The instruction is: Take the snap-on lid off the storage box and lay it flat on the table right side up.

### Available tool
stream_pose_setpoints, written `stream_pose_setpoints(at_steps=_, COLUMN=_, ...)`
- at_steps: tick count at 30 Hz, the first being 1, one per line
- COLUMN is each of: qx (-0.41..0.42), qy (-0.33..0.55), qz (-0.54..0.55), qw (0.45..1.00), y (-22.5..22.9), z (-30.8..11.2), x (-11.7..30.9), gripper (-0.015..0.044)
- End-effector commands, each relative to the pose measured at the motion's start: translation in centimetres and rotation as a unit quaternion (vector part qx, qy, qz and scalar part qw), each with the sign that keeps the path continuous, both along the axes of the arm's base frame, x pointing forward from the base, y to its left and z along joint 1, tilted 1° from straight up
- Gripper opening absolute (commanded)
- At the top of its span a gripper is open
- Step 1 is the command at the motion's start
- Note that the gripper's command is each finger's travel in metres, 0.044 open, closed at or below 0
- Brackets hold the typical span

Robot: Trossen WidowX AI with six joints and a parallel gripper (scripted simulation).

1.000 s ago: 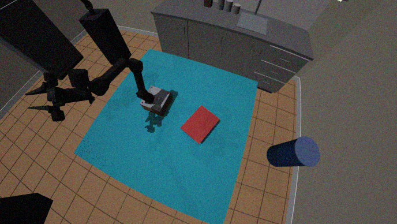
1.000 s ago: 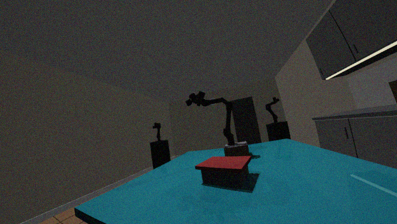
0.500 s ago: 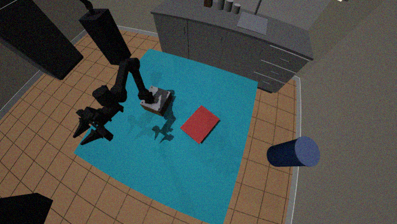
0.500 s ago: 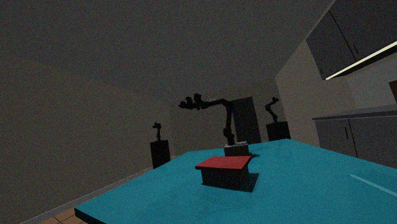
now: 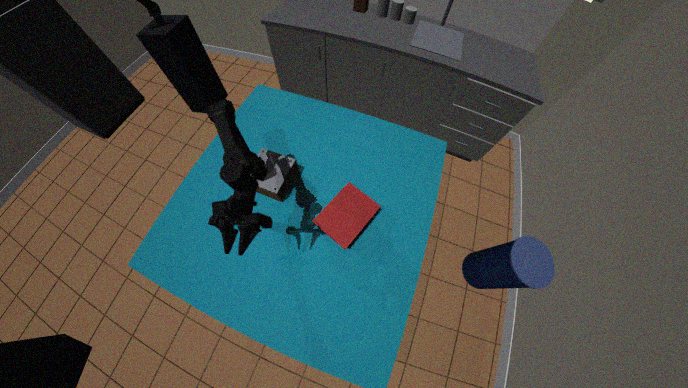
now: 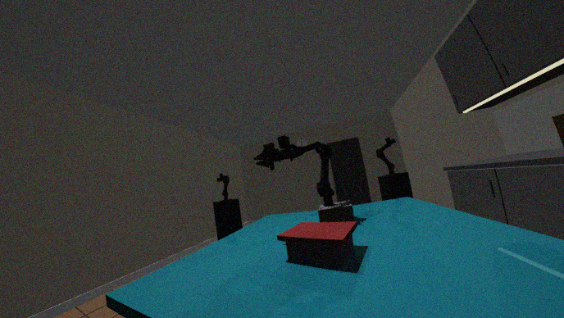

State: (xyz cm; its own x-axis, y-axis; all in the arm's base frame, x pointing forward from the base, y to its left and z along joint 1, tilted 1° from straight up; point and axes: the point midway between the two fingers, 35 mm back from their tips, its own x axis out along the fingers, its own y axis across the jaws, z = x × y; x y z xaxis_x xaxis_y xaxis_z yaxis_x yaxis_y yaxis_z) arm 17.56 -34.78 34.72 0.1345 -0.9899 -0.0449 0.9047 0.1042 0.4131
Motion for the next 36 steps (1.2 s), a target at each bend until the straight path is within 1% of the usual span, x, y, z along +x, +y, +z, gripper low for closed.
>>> stream_pose_setpoints(at_steps=1, qx=0.044, qy=-0.054, qz=0.05, qw=0.996, y=2.3, z=-2.5, x=3.4, gripper=0.0235)
stream_pose_setpoints(at_steps=8, qx=0.178, qy=-0.166, qz=0.147, qw=0.959, y=10.0, z=-9.0, x=10.6, gripper=0.0235)
stream_pose_setpoints(at_steps=11, qx=0.21, qy=-0.185, qz=0.162, qw=0.946, y=12.0, z=-10.4, x=11.7, gripper=0.0235)
stream_pose_setpoints(at_steps=16, qx=0.318, qy=-0.234, qz=0.194, qw=0.898, y=19.0, z=-15.0, x=14.2, gripper=0.0235)
stream_pose_setpoints(at_steps=18, qx=0.354, qy=-0.246, qz=0.199, qw=0.88, y=21.5, z=-16.6, x=14.5, gripper=0.0235)
stream_pose_setpoints(at_steps=20, qx=0.367, qy=-0.248, qz=0.2, qw=0.874, y=22.4, z=-17.2, x=14.6, gripper=0.0235)
stream_pose_setpoints(at_steps=27, qx=0.49, qy=-0.266, qz=0.187, qw=0.809, y=31.2, z=-22.7, x=13.4, gripper=0.0235)
stream_pose_setpoints(at_steps=30, qx=0.5, qy=-0.269, qz=0.184, qw=0.802, y=31.9, z=-23.1, x=13.2, gripper=0.0235)
stream_pose_setpoints(at_steps=36, qx=0.5, qy=-0.269, qz=0.184, qw=0.802, y=31.9, z=-23.1, x=13.2, gripper=0.0235)
